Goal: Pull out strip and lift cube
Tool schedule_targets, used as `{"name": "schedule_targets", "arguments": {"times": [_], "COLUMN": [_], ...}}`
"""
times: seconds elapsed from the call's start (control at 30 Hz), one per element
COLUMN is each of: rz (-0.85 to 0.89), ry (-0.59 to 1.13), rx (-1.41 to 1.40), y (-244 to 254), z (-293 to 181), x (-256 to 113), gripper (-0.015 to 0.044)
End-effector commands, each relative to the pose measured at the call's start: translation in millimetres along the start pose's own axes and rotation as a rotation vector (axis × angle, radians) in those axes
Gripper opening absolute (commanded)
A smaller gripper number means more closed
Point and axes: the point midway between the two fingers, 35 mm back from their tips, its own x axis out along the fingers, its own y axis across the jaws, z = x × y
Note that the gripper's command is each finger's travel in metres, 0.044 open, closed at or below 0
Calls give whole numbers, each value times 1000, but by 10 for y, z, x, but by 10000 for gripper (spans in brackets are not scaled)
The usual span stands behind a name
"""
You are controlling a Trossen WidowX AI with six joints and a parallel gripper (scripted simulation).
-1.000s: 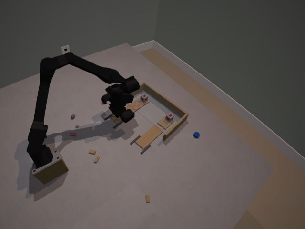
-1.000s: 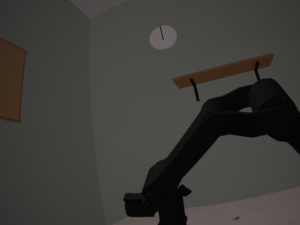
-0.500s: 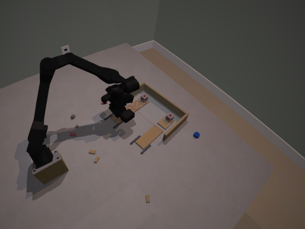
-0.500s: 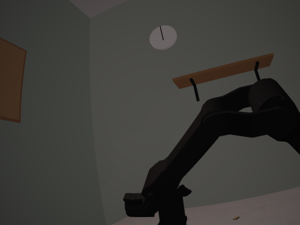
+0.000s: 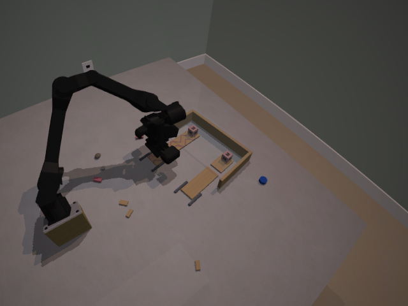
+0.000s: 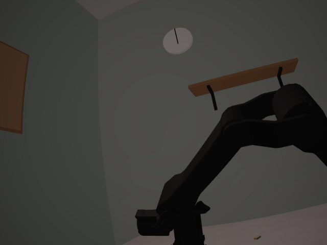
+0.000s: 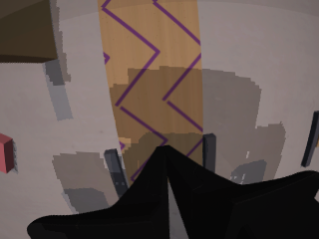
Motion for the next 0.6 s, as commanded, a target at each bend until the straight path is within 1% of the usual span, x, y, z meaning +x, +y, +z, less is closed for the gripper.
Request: {"name": "schedule_targets", "arguments": {"times": [0.0,0.57], "rz": [5,5], "ry": [15,16], "rx": [10,11], "y": [-4,-16], "z": [-105,-365], "x": [36,43], "gripper": [0,0]}}
